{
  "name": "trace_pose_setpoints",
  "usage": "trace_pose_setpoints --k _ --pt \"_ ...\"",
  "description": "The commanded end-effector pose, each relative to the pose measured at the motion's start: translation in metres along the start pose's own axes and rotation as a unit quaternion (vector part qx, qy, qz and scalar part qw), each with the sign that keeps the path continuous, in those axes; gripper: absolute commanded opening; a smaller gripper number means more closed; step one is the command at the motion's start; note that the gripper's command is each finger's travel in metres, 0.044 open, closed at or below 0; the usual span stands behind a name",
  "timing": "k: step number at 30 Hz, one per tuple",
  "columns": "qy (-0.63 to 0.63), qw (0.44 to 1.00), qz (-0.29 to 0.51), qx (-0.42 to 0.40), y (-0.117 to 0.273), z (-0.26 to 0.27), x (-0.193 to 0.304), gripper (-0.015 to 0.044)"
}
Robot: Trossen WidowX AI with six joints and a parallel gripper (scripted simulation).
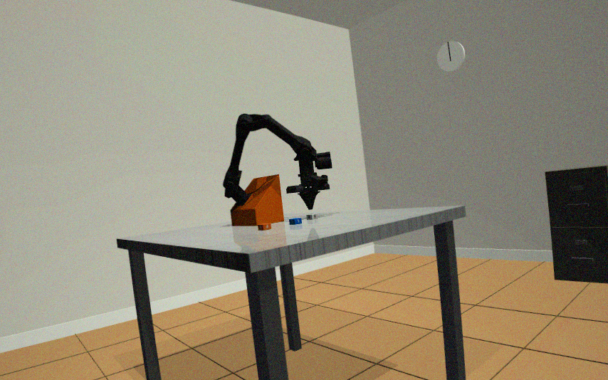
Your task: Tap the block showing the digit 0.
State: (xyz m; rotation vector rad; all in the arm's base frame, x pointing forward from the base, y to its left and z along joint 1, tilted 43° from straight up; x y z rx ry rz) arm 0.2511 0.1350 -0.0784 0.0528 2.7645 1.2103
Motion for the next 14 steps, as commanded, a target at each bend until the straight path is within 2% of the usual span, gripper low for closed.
trace_pose_setpoints --k 1,8,13,14 --pt "-0.007 1.000 -0.002 -0.007 0.009 0.002 -0.003 0.0046" --pt "-0.007 1.000 -0.001 -0.010 0.082 0.037 0.006 0.0230" --pt "-0.007 1.000 -0.001 -0.009 0.089 0.039 0.008 0.0361" --pt "-0.007 1.000 -0.001 -0.009 0.089 0.039 0.008 0.0361"
Point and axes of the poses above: the point midway between the two fingers, 35 mm back from their tips, its own y axis back along the fingers, its own z axis across the jaws, x = y × z, the point moved 6 cm from there along y, back along the fingers, and after that the axes turned 6 degrees about -y, right-handed, at the moved point
